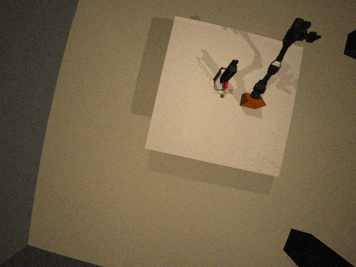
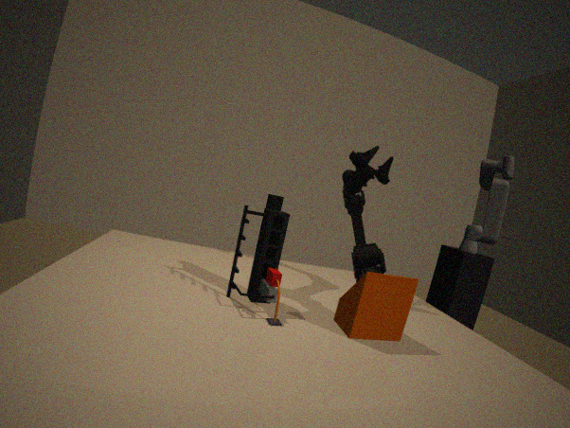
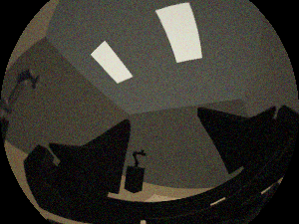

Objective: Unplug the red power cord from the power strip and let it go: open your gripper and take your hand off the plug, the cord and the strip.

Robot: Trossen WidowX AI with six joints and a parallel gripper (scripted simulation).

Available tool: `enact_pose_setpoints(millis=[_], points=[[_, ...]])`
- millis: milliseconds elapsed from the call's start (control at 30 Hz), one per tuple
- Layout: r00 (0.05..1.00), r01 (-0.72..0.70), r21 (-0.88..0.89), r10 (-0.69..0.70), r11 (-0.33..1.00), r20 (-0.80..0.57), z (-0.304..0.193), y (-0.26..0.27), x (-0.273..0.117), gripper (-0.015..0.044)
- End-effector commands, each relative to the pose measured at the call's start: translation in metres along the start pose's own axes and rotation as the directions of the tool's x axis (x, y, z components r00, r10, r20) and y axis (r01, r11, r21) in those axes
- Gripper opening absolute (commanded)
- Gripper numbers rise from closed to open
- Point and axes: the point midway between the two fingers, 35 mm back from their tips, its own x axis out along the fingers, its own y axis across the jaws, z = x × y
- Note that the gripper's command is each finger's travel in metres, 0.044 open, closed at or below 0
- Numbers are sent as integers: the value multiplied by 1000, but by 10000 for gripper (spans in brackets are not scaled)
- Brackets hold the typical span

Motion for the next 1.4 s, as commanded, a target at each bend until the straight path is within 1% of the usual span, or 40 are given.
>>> enact_pose_setpoints(millis=[0, 100, 267, 367, 500, 633, 767, 900, 1033, 1200, 1300, 1367], points=[[1000, 7, -3, -7, 1000, 1, 0, -2, 1, 374], [994, 110, -35, -111, 993, -3, -2, -29, 10, 295], [939, 319, -37, -321, 947, -126, -26, -109, 38, 164], [880, 423, -56, -425, 904, -211, -45, -153, 46, 160], [760, 549, -110, -550, 829, -346, -80, -214, 49, 160], [606, 634, -186, -631, 751, -484, -120, -268, 40, 160], [412, 674, -283, -666, 682, -622, -166, -316, 20, 160], [201, 666, -379, -644, 642, -738, -213, -352, -10, 160], [-30, 613, -461, -563, 642, -826, -261, -377, -48, 160], [-323, 496, -496, -379, 713, -867, -319, -390, -107, 160], [-475, 420, -460, -242, 782, -846, -349, -388, -142, 160], [-573, 368, -402, -137, 838, -808, -368, -382, -168, 160]])
